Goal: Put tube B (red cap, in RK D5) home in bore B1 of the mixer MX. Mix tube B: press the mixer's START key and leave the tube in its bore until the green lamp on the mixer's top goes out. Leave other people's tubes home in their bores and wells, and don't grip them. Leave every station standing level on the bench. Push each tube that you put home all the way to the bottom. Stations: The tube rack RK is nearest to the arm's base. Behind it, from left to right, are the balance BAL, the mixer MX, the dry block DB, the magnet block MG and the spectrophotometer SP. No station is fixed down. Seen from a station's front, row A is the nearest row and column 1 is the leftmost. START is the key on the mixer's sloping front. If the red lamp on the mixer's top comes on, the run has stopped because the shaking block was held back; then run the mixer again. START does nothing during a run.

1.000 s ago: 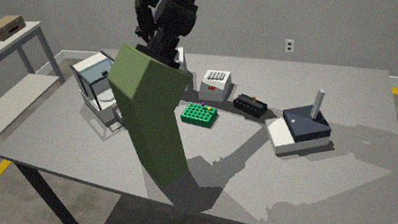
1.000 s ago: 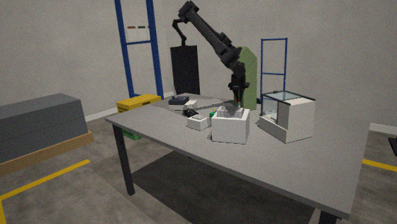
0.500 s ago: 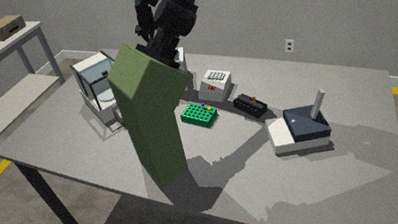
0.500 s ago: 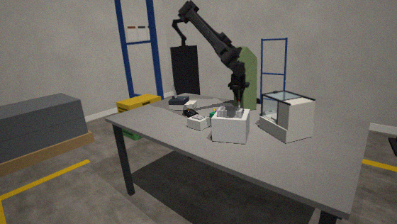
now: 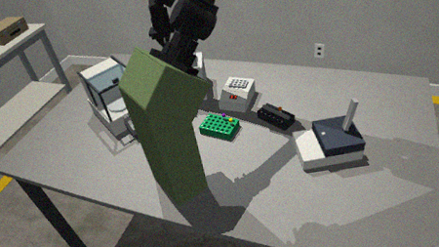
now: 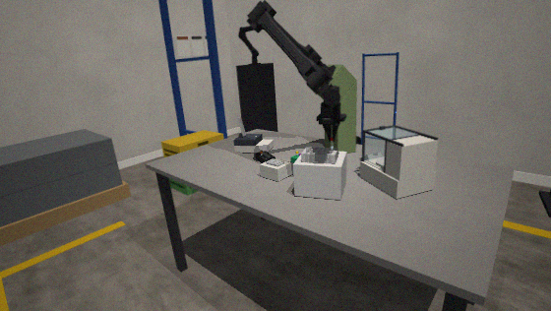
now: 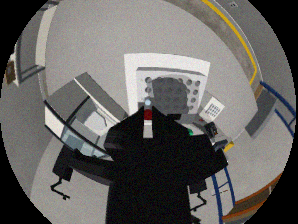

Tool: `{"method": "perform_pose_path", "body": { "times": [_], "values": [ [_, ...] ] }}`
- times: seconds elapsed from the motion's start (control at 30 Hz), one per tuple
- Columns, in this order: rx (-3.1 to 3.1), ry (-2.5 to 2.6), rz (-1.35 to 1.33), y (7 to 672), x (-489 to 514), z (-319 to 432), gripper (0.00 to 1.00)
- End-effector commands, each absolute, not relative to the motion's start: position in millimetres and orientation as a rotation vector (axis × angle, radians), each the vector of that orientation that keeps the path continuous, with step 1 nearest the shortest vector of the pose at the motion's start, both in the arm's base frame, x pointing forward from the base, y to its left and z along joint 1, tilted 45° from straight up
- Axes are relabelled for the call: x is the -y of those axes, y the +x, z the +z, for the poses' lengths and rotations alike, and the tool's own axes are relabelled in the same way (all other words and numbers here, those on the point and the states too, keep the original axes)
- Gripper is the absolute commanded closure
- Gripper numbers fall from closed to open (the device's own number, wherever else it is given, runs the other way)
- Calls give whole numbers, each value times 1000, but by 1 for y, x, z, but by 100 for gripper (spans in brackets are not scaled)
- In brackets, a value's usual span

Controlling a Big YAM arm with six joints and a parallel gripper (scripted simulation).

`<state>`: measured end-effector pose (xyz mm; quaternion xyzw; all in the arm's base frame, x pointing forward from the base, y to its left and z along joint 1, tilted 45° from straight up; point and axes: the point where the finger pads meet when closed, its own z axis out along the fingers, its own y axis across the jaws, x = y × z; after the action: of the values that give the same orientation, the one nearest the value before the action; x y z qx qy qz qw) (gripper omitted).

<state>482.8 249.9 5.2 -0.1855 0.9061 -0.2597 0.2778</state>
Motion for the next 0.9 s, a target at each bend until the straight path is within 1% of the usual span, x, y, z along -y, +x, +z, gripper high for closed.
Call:
{"method": "perform_pose_path", "body": {
  "times": [0.0,0.87],
  "values": [
    [-2412,-490,-675,488,-257,14,91],
    [-2412,-490,-675,486,-256,14,91]
  ]
}}
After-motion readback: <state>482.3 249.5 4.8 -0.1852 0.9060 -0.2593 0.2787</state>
